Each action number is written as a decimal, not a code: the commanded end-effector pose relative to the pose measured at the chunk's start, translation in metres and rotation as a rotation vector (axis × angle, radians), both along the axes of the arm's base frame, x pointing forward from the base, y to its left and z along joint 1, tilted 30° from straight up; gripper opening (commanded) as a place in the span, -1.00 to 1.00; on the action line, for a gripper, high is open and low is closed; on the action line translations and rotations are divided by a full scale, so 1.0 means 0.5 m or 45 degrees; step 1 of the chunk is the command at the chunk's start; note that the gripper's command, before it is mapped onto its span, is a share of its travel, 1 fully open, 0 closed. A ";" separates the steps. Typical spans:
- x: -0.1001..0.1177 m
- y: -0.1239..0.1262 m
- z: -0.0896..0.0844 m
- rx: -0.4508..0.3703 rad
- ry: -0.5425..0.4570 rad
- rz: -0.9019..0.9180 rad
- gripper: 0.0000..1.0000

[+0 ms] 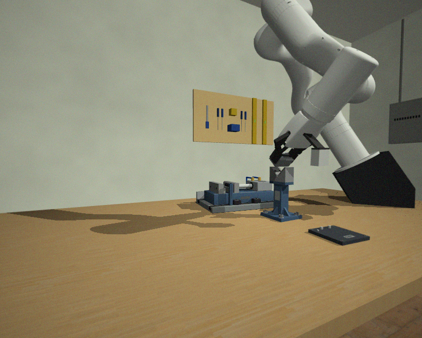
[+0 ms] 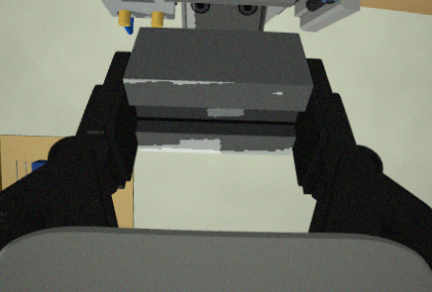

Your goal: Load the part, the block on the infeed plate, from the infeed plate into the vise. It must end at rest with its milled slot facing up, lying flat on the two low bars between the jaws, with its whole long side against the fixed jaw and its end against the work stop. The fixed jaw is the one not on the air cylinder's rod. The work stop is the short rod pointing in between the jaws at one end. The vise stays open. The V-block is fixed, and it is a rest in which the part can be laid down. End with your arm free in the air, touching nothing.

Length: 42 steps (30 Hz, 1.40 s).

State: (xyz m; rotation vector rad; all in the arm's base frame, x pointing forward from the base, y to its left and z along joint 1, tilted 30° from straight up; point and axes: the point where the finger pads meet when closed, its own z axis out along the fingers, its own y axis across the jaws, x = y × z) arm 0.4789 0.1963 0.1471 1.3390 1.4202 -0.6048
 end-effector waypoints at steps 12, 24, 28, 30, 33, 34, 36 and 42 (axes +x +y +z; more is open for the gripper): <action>0.000 0.001 0.002 0.030 0.006 0.009 -1.00; -0.001 0.000 0.003 0.101 0.025 0.031 -1.00; -0.001 0.000 0.003 0.138 0.035 0.043 -1.00; -0.001 0.000 0.003 0.138 0.035 0.043 -1.00; -0.001 -0.001 0.004 0.170 0.044 0.052 -1.00; -0.001 -0.001 0.004 0.181 0.047 0.056 -1.00; -0.001 -0.001 0.004 0.204 0.053 0.063 -1.00; -0.001 -0.002 0.005 0.280 0.073 0.086 -1.00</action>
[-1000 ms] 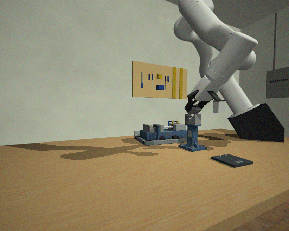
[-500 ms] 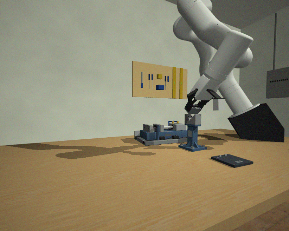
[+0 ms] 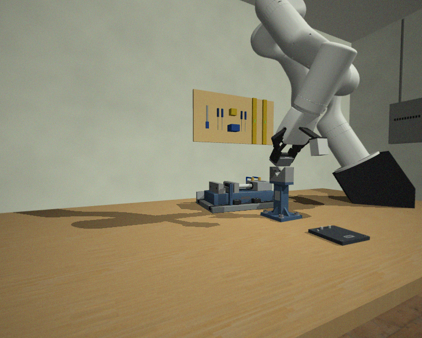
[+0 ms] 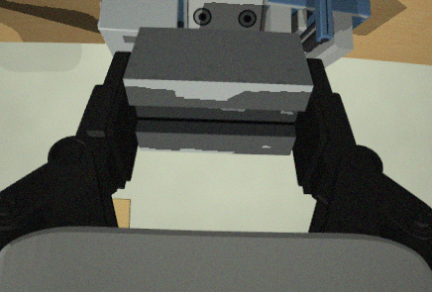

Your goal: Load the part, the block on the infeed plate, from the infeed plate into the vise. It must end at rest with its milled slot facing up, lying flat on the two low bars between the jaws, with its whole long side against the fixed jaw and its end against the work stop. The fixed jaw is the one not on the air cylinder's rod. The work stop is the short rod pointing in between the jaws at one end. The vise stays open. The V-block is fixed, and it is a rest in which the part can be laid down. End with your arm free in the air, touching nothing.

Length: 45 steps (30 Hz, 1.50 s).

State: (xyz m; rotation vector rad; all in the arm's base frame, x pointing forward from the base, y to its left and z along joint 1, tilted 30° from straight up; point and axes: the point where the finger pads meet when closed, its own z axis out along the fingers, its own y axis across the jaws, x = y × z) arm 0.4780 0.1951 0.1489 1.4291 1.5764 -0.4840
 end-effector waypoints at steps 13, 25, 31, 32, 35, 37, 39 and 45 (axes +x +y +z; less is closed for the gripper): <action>0.000 -0.002 0.004 0.205 0.053 0.064 -1.00; 0.000 -0.004 0.006 0.349 0.091 0.108 -1.00; 0.000 -0.005 0.007 0.429 0.113 0.132 -1.00; 0.000 -0.005 0.007 0.442 0.116 0.136 -1.00; 0.000 -0.006 0.008 0.478 0.126 0.148 -1.00; 0.001 -0.006 0.008 0.501 0.132 0.155 -1.00; 0.001 -0.006 0.008 0.501 0.132 0.155 -1.00; 0.001 -0.007 0.008 0.563 0.149 0.174 -1.00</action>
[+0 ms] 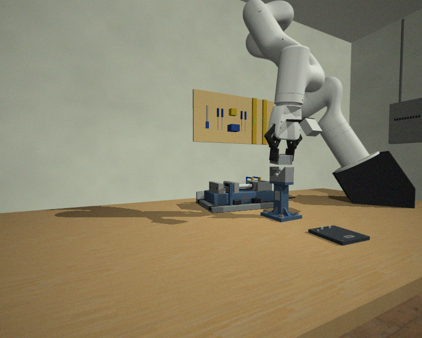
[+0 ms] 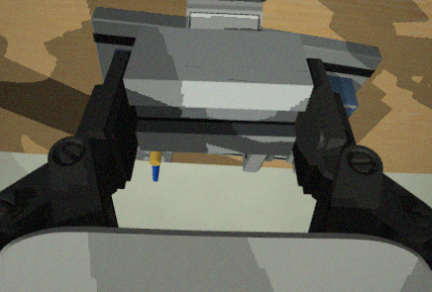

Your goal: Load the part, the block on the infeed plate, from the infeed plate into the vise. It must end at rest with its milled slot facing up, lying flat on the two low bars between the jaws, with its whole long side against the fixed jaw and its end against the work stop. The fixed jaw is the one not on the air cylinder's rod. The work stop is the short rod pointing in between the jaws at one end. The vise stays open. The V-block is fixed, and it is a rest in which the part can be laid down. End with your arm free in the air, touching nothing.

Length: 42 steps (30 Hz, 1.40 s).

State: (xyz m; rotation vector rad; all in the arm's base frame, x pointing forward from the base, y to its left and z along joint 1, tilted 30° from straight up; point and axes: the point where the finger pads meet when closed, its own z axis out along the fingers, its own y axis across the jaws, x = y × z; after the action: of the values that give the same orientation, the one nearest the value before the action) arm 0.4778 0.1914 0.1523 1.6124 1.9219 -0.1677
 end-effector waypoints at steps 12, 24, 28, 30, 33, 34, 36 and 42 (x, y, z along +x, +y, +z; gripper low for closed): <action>0.001 -0.001 0.002 0.115 0.029 0.035 -1.00; 0.001 -0.002 0.003 0.161 0.041 0.050 -1.00; 0.001 -0.002 0.003 0.164 0.042 0.051 -1.00; 0.001 -0.002 0.003 0.167 0.043 0.051 -1.00; 0.001 -0.002 0.003 0.169 0.043 0.052 -1.00; 0.001 -0.002 0.003 0.170 0.044 0.052 -1.00; 0.001 -0.002 0.003 0.170 0.044 0.052 -1.00; 0.001 -0.002 0.003 0.170 0.044 0.053 -1.00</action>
State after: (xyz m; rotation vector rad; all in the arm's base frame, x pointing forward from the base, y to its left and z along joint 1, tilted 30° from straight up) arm 0.4780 0.1899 0.1531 1.6640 2.0288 -0.0534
